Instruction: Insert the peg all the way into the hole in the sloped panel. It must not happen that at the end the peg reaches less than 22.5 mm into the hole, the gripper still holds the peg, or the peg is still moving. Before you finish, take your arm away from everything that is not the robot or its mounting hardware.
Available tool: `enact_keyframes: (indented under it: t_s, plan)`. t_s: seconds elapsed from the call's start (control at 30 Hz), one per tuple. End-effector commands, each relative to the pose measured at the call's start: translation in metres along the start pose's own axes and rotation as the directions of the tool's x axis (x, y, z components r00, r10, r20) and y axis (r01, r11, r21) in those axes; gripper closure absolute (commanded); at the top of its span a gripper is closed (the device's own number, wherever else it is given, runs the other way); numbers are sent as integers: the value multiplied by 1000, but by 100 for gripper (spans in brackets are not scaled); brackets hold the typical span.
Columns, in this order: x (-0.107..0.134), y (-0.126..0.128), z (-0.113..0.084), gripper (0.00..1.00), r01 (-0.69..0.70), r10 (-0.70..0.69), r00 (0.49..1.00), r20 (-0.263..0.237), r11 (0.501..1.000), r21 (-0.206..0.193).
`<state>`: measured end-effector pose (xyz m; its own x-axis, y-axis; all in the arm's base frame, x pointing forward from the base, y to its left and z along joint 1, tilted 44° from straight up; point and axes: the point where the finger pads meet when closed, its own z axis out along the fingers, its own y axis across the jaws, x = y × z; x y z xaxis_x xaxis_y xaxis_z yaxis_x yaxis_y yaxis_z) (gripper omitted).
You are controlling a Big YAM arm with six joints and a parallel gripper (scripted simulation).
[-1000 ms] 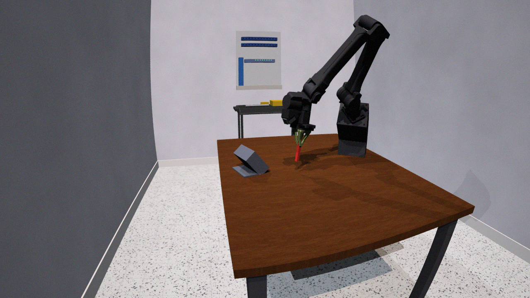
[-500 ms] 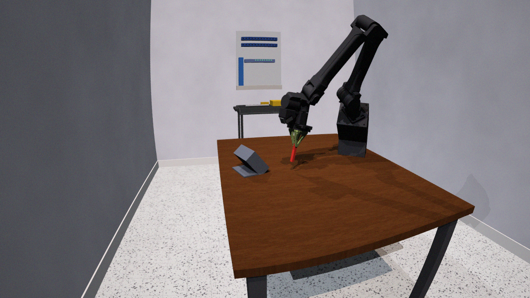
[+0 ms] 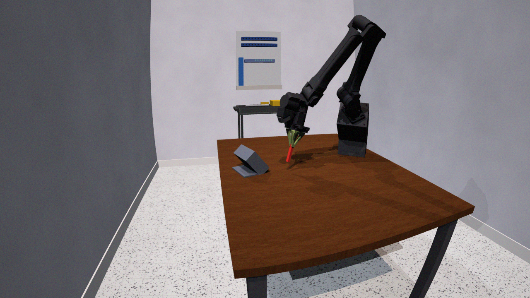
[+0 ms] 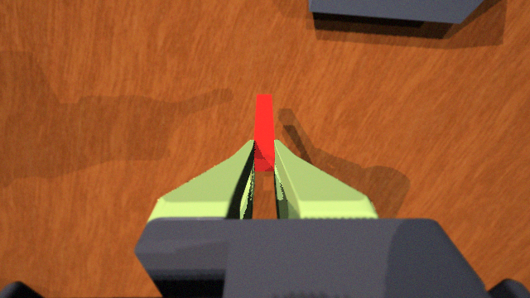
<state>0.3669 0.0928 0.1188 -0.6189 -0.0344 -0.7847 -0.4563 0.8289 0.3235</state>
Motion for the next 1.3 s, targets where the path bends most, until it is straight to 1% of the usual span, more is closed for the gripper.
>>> enact_keyframes:
  t_s: [0.0,0.33,0.4,0.43,0.47,0.5,0.6,0.73,0.9,0.97,1.0,1.03,1.07,1.17,1.27]
  plan:
    - [-2,-10,0,100,-24,24,999,23,1000,13]
    - [-6,-21,2,100,-39,38,997,70,999,16]
    - [-6,-21,2,100,-39,38,997,70,999,16]
    - [-11,-15,3,100,-24,23,996,83,1000,6]
    - [-9,-19,4,100,-35,34,996,79,999,9]
    - [-9,-24,3,100,-41,40,995,88,999,17]
    - [-6,-27,3,100,-50,48,994,96,999,18]
    - [-11,-31,4,100,-50,47,992,120,999,17]
    - [-10,-36,3,100,-60,57,989,140,998,19]
    - [-10,-36,3,100,-60,57,989,140,998,19]
    - [-16,-31,4,100,-44,42,988,151,999,9]
    - [-13,-35,5,100,-54,52,987,149,998,12]
    - [-13,-39,3,100,-61,57,986,157,998,20]
    - [-10,-42,3,100,-68,64,984,166,997,20]
    - [-14,-45,3,100,-68,64,981,183,997,20]
